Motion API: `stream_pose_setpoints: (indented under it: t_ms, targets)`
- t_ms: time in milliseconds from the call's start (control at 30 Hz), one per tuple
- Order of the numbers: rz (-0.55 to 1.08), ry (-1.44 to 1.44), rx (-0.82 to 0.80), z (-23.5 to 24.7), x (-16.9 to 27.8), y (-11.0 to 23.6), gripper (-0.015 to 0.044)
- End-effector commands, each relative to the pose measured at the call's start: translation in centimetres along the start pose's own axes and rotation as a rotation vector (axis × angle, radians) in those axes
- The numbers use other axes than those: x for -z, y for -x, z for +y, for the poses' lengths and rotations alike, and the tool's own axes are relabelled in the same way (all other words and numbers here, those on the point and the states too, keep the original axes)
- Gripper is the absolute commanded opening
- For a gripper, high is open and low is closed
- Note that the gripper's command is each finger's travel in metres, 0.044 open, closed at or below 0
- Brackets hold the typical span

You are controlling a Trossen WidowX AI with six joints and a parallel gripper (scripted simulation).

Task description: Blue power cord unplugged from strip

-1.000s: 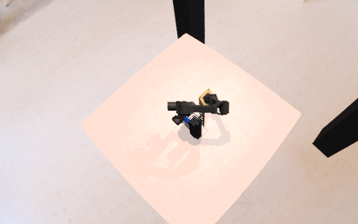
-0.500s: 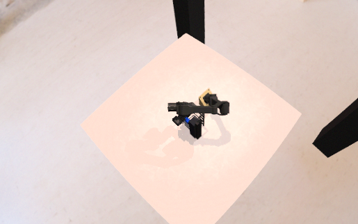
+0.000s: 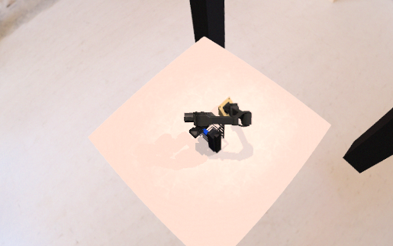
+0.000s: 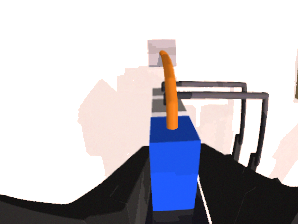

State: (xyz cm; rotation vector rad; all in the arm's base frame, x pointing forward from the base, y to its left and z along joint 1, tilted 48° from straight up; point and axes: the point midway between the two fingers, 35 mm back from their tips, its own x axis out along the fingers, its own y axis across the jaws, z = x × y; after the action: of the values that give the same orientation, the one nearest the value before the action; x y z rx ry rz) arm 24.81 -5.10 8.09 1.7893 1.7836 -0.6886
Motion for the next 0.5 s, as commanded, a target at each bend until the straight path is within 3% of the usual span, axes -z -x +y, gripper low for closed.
stream_pose_setpoints:
  t_ms: [0,467]
  targets:
    - [-0.007,0.003,-0.002,0.1,-1.0,0.1,0.0000]
    - [-0.007,0.001,-0.003,0.2,-3.3,0.3,0.0000]
